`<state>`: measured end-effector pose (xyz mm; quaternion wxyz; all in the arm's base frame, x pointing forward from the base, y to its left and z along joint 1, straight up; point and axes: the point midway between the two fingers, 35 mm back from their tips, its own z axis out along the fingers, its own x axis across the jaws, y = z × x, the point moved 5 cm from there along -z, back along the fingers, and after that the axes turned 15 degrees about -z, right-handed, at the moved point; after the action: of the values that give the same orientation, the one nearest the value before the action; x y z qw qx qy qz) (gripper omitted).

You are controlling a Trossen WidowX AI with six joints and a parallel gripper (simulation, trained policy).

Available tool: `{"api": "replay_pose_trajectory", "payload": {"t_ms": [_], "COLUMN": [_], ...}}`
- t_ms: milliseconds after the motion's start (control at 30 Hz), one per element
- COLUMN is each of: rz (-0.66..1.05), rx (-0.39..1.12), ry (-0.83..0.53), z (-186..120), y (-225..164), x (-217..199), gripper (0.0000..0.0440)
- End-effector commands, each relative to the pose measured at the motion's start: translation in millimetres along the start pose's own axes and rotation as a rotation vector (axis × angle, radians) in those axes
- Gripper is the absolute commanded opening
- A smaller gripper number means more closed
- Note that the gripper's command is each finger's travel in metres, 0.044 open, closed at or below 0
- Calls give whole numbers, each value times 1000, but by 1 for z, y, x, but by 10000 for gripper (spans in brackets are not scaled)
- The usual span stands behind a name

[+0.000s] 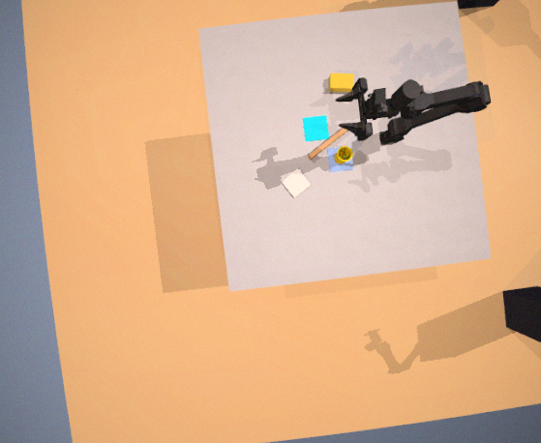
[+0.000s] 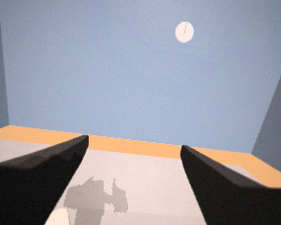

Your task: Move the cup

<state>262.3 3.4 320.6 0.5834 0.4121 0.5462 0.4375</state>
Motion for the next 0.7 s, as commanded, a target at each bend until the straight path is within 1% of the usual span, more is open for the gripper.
{"api": "replay_pose_trajectory", "payload": {"t_ms": [0,333,400,467,533,667], "rz": [2,34,46,60,78,117], "rx": [2,59,77,97,114,148], "ry": [3,44,53,64,77,100], "z": [0,-5,-6,-6,-6,-6], "y": [0,2,2,2,3,6], "x": [0,4,5,6,8,11], "gripper": [374,111,70,68,76,116]}}
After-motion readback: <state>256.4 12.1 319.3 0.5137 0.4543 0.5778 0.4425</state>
